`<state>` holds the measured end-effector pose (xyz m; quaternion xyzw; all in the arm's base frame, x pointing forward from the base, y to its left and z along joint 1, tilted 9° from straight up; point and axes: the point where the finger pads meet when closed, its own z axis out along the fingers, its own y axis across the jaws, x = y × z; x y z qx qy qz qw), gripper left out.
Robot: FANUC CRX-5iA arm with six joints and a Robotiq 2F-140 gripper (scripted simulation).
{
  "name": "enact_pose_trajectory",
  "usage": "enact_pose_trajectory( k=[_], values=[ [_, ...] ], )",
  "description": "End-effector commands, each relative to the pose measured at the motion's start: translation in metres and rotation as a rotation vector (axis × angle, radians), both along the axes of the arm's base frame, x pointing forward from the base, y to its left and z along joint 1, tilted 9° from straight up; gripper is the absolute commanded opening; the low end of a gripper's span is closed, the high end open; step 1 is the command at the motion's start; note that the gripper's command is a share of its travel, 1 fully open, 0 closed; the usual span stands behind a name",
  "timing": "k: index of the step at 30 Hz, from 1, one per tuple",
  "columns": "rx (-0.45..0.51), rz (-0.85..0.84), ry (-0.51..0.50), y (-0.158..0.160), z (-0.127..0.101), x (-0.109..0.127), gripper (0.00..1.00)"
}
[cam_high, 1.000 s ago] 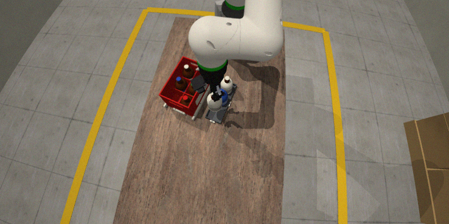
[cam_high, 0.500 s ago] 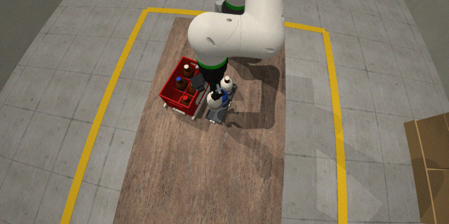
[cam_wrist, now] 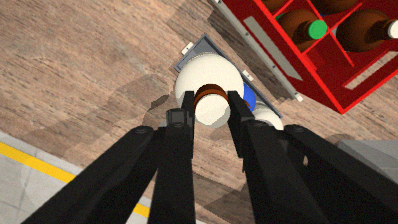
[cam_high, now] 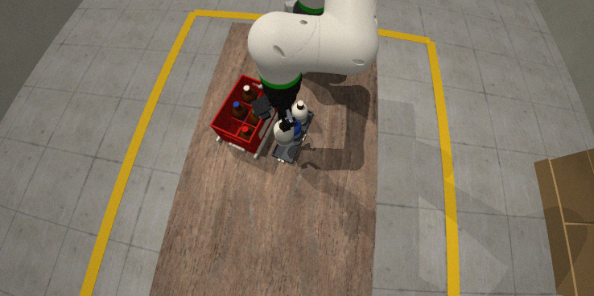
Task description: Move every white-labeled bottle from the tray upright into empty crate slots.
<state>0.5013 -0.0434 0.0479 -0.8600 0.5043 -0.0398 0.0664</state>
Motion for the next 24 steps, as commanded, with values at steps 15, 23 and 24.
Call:
enact_pose_trajectory(
  k=[15,23,24],
  values=[
    [0.0,0.0,-0.002,-0.0005,0.0073,-0.0004,0.1],
    [0.0,0.0,-0.002,-0.0007,0.0095,-0.0007,0.1],
    [0.0,0.0,-0.002,-0.0007,0.0098,-0.0007,0.1]
  ],
)
